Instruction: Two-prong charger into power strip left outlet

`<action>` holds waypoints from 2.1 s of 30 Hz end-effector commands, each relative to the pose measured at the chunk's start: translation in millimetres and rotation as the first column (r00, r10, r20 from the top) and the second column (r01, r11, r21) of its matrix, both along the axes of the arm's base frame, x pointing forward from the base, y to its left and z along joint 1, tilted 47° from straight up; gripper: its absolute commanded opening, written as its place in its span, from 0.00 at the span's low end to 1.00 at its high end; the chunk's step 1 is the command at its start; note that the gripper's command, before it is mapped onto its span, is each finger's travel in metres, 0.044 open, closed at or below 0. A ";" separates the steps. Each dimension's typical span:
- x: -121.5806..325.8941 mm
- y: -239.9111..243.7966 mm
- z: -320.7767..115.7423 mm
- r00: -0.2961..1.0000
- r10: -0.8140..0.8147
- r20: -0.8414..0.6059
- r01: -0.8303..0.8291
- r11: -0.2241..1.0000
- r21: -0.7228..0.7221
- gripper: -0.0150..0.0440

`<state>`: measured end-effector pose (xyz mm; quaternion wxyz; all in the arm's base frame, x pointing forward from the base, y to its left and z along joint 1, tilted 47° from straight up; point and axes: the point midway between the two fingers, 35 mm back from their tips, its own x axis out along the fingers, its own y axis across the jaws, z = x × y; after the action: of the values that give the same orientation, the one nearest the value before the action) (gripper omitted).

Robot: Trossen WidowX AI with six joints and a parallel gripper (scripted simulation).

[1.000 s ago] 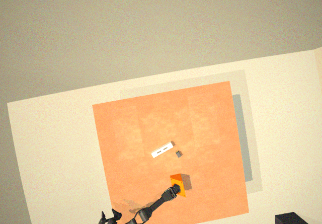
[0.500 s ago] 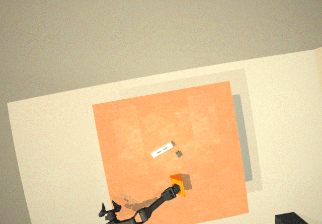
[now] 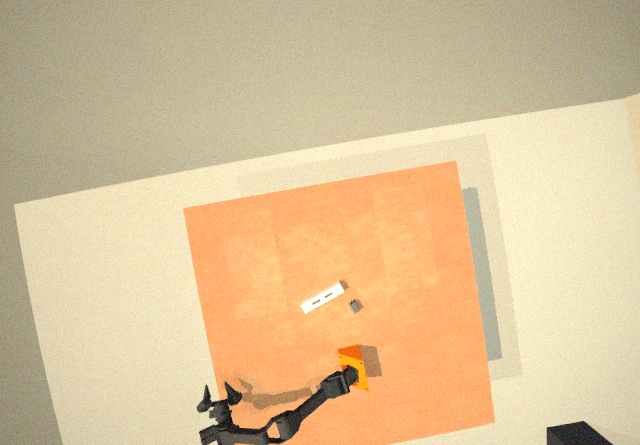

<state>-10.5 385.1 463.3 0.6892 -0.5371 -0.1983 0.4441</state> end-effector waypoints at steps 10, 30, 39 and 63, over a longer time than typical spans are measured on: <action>49.1 16.7 -29.9 0.996 -0.083 -0.020 0.082 0.995 -0.057 1.00; 134.5 19.3 -71.5 0.973 -0.220 -0.063 0.211 0.969 -0.131 1.00; 173.5 13.2 -92.9 0.955 -0.282 -0.089 0.264 0.949 -0.172 1.00; 270.7 -24.5 -161.2 0.880 -0.437 -0.185 0.367 0.874 -0.318 1.00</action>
<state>249.5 363.9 319.1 0.7114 -0.5937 0.0483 0.3731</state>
